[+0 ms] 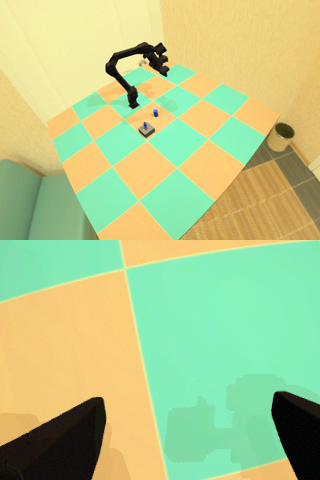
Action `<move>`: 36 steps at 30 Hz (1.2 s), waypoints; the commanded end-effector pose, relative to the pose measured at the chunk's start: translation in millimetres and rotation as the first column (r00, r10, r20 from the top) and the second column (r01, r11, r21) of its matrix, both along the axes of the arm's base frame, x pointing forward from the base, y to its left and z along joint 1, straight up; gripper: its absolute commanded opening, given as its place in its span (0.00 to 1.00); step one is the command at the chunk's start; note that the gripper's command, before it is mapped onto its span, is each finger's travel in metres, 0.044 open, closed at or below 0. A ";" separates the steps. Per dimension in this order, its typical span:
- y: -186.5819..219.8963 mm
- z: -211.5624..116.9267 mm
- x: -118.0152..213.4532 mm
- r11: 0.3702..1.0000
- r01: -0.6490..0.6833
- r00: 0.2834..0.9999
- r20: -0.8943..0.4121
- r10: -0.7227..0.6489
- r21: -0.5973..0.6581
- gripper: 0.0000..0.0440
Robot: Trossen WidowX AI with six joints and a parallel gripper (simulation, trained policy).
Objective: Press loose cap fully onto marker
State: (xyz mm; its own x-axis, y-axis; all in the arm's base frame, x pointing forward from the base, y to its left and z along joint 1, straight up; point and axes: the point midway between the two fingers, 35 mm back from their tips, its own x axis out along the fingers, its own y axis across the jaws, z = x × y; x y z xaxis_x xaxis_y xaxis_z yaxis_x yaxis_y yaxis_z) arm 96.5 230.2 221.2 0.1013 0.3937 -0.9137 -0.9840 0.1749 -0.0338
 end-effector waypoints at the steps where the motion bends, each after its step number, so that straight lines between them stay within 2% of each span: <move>1: -3.1 -2.9 7.4 0.999 0.034 0.999 -0.019 -0.034 -0.017 0.74; 36: -58.0 -30.5 78.4 0.936 0.290 0.945 -0.094 -0.313 -0.197 0.73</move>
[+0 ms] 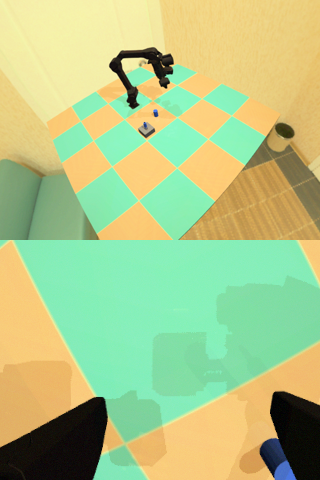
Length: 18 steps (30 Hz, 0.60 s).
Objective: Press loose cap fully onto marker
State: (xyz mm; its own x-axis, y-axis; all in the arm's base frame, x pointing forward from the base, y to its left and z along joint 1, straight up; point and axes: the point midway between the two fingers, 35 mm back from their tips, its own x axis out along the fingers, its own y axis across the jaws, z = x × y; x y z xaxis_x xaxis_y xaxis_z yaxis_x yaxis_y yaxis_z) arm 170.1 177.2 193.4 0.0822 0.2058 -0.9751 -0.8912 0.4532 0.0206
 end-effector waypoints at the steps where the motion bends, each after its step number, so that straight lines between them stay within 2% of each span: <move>1: -6.9 -3.5 6.6 1.000 0.021 1.000 -0.015 -0.021 -0.018 0.73; 18: -41.2 -18.0 34.9 0.988 0.120 0.990 -0.060 -0.126 -0.092 0.72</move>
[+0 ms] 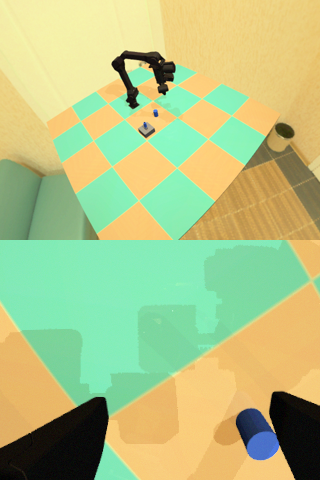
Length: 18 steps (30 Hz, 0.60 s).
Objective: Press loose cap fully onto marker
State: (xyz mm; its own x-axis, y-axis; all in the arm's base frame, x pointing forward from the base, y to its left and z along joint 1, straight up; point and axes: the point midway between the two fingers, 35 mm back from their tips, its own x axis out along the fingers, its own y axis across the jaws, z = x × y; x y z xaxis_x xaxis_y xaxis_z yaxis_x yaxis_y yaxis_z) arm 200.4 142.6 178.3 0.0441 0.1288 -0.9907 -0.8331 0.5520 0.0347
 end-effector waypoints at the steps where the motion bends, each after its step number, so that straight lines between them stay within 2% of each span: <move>1: -8.7 -3.8 6.1 1.000 0.017 1.000 -0.011 -0.017 -0.022 0.72; 18: -43.4 -19.4 27.3 0.993 0.085 0.994 -0.061 -0.090 -0.083 0.70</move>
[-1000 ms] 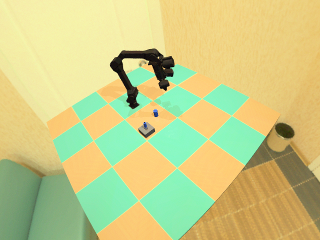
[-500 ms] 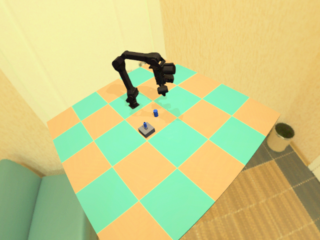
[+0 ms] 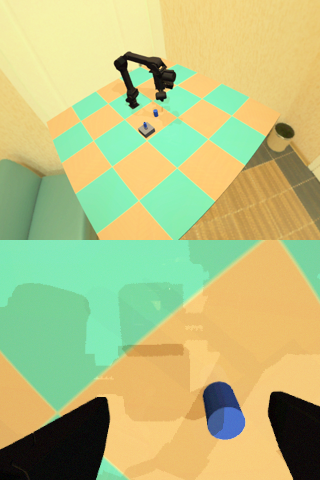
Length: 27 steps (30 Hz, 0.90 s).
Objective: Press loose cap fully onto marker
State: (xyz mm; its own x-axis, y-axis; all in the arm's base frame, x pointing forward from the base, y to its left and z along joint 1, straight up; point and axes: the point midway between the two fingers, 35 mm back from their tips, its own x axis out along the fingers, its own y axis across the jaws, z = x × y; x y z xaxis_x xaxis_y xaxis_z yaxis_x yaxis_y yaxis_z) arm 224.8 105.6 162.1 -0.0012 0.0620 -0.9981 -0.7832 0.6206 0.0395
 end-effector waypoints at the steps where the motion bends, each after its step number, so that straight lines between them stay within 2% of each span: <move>1: -8.4 -4.3 3.9 1.000 0.009 1.000 -0.015 -0.009 -0.017 0.70; 27: -47.2 -40.5 0.7 0.997 0.019 0.985 -0.168 -0.031 -0.073 0.68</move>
State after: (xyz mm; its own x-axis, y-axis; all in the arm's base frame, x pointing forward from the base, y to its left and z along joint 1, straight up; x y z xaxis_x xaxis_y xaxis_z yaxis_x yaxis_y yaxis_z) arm 227.2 62.5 126.9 -0.1496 0.0025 -0.9887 -0.7505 0.6507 0.1152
